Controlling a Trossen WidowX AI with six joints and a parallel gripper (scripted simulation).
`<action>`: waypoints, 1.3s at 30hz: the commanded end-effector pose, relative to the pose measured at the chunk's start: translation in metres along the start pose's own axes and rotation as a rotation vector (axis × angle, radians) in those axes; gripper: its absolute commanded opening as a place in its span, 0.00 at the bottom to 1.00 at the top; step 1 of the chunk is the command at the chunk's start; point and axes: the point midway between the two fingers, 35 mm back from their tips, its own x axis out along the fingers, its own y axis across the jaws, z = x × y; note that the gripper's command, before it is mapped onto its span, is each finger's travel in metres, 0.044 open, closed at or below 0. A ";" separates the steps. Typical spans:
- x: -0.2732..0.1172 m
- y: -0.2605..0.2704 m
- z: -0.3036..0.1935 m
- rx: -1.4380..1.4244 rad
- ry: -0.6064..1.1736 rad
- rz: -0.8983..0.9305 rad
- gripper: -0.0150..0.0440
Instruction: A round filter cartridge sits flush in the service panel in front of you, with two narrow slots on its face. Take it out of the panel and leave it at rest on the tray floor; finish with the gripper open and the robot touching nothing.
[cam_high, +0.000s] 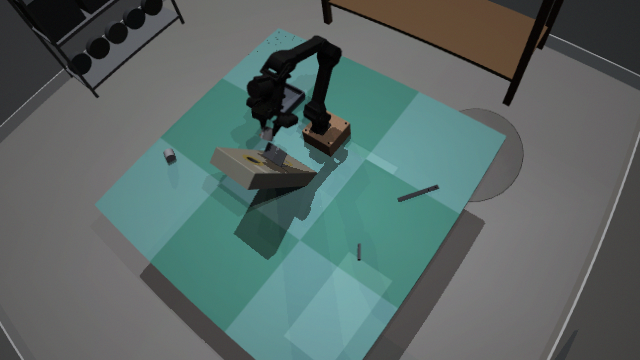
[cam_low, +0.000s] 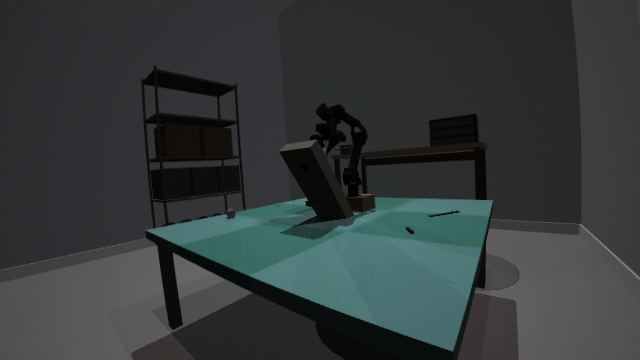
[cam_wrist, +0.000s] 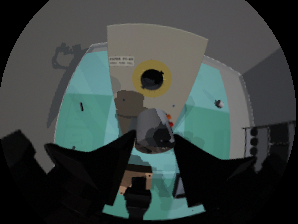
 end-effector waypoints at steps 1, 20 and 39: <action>0.001 -0.010 0.002 -0.004 0.004 0.000 0.25; 0.009 -0.065 0.002 -0.006 0.003 -0.003 0.25; 0.010 -0.131 -0.026 0.306 0.009 -0.189 0.25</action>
